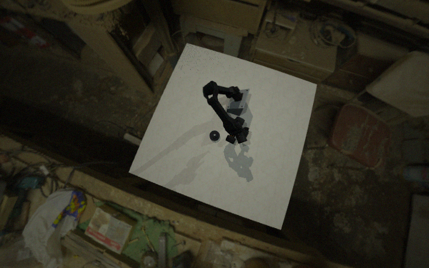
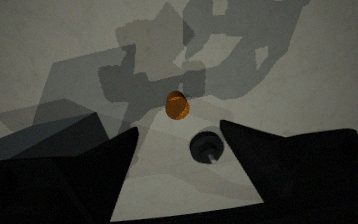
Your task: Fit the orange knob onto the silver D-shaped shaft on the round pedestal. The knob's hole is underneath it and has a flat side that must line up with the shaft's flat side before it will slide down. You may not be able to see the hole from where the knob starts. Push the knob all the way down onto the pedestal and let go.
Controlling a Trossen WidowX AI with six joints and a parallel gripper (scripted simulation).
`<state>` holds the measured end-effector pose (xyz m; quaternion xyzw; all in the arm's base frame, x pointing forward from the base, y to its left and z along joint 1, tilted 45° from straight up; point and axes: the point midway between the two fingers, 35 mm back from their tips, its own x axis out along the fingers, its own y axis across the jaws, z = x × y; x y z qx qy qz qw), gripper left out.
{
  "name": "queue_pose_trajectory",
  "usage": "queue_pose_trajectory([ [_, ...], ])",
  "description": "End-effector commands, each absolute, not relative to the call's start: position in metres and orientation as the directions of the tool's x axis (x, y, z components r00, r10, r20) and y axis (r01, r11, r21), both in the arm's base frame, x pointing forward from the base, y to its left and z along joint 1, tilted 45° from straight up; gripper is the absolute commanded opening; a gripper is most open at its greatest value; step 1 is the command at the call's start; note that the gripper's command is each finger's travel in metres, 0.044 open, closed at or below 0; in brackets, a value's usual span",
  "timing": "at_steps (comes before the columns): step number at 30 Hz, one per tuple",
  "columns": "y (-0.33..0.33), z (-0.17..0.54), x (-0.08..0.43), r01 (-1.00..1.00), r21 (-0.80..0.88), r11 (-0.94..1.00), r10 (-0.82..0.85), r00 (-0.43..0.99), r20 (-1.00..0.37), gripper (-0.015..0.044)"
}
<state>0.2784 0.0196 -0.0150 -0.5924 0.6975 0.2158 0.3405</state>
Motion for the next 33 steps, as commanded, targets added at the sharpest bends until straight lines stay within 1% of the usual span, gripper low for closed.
queue_pose_trajectory([
  [1, 0.019, -0.015, 0.279, -0.973, -0.11, 0.201, -0.696, -0.063, -0.715, 0.044],
  [4, 0.019, -0.015, 0.279, -0.97, -0.121, 0.212, -0.696, -0.063, -0.715, 0.044],
  [7, 0.019, -0.015, 0.279, -0.917, -0.235, 0.324, -0.696, -0.063, -0.715, 0.044],
  [8, 0.019, -0.015, 0.279, -0.91, -0.245, 0.334, -0.696, -0.063, -0.715, 0.044],
  [14, 0.017, -0.017, 0.279, -0.909, -0.247, 0.336, -0.696, -0.063, -0.715, 0.044],
  [18, -0.006, -0.04, 0.277, -0.894, -0.27, 0.357, -0.697, -0.063, -0.714, 0.044],
  [33, -0.019, -0.054, 0.276, -0.894, -0.27, 0.356, -0.697, -0.062, -0.714, 0.044],
])
